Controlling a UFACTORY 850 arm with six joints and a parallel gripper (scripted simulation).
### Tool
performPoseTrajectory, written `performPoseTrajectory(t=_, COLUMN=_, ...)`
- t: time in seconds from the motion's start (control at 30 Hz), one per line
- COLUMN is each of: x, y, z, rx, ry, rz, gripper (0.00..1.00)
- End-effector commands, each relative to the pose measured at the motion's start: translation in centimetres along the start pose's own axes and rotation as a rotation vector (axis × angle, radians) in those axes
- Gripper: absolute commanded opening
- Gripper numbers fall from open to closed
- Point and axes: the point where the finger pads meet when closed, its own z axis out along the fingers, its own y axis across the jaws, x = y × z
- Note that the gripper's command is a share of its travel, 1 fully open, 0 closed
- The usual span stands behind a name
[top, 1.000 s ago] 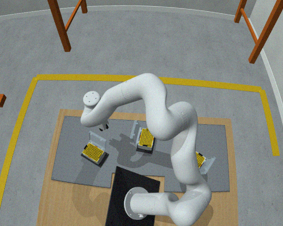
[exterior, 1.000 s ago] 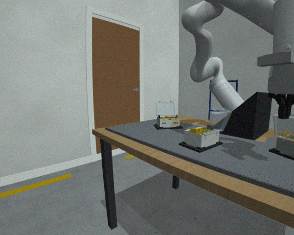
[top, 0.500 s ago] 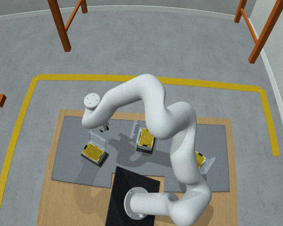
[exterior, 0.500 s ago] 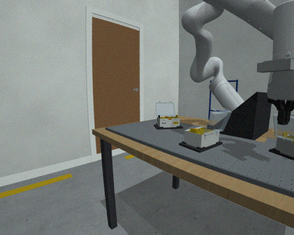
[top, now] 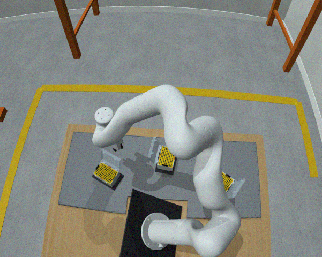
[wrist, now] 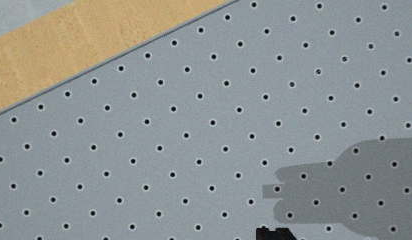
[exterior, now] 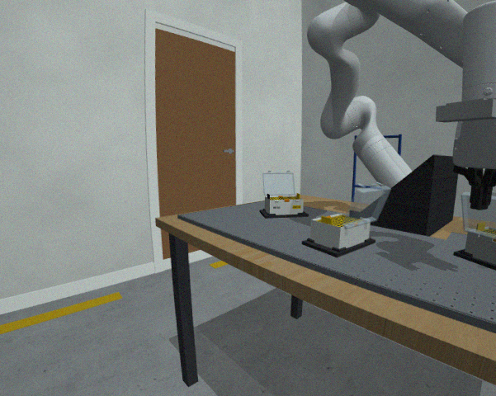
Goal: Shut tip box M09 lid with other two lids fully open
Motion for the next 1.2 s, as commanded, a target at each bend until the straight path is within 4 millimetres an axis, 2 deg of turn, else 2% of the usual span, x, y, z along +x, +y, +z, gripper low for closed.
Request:
performPoseTrajectory(t=0.0, x=-0.4, y=-0.1, z=-0.2, rx=0.002, ry=0.001, rz=0.001, gripper=0.00)
performPoseTrajectory(t=1.17, x=-4.5, y=-0.1, z=-0.7, rx=0.002, ry=0.001, rz=0.001, gripper=0.00)
